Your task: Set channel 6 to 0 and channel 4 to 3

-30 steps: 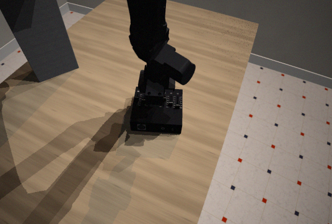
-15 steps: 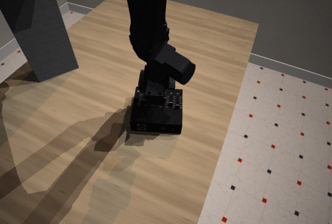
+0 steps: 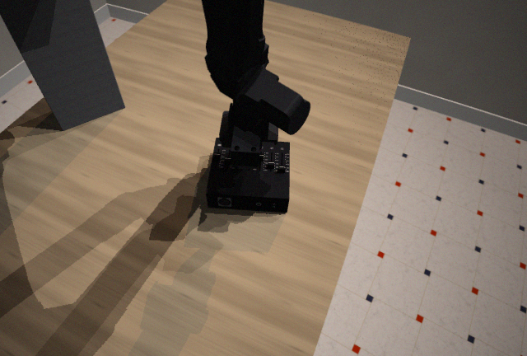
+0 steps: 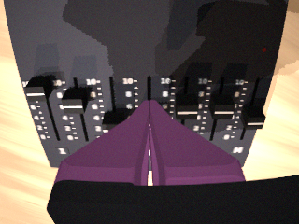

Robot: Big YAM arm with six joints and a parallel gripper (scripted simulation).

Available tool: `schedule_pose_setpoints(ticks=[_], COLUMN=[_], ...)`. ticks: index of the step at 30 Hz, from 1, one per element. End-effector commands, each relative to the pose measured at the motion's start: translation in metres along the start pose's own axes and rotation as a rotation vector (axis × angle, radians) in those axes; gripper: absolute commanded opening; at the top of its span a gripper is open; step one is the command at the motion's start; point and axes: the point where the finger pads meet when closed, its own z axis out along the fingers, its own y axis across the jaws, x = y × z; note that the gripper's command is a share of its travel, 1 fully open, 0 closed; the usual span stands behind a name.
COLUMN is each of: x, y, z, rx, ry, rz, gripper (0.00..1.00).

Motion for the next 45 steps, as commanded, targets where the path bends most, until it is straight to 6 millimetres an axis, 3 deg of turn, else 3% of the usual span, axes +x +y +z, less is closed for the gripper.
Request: schedule_pose_setpoints(ticks=[1, 30, 36, 45], x=[0.005, 0.006, -0.003, 0.000], y=[0.008, 0.006, 0.010, 0.003], z=[0.000, 0.002, 0.001, 0.012], rx=[-0.011, -0.007, -0.017, -0.007], ry=[0.001, 0.002, -0.011, -0.007], rz=[0.006, 0.005, 0.013, 0.000], gripper=[0.00, 0.00, 0.00, 0.00])
